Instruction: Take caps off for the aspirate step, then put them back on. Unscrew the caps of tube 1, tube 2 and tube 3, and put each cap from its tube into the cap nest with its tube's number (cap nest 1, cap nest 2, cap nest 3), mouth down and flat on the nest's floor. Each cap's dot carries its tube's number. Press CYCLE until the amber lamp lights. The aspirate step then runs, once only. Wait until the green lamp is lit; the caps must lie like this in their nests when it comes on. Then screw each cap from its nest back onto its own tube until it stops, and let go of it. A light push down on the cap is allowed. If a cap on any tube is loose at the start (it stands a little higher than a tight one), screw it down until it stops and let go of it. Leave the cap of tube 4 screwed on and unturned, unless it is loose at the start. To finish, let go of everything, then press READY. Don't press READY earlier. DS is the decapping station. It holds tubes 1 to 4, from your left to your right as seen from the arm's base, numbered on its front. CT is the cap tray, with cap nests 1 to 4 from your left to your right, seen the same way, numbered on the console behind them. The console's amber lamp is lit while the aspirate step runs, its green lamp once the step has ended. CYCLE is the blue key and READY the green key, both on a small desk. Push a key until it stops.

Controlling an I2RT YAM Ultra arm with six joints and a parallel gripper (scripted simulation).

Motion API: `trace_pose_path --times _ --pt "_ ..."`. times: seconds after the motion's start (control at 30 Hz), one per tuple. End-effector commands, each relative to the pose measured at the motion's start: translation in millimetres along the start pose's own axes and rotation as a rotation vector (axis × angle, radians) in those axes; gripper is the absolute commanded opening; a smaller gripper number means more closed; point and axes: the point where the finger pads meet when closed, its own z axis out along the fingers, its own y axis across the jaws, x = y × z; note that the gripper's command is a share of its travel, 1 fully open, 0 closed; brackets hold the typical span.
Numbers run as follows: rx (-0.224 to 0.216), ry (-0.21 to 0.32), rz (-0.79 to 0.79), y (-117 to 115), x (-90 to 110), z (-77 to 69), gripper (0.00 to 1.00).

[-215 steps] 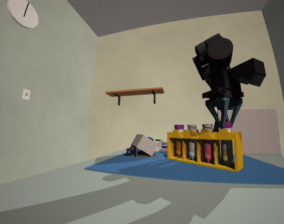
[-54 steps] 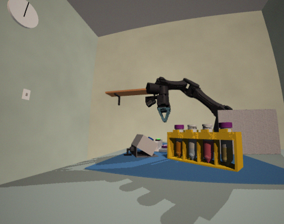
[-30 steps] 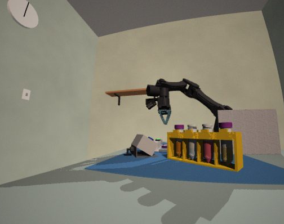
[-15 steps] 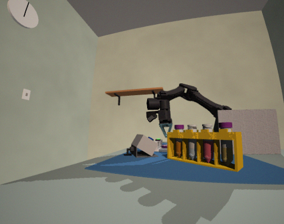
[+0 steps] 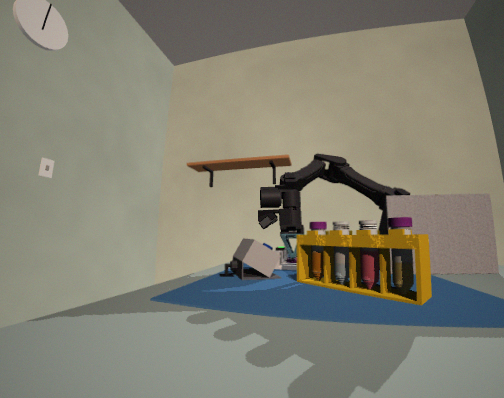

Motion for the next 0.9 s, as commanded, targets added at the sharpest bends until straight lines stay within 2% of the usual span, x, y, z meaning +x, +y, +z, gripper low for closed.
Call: trace_pose_path --times 0.0,0.87 --pt "-0.002 -0.040 -0.005 5 -8 -8.8 0.47" --pt "-0.002 -0.040 -0.005 5 -8 1.3 0.47"
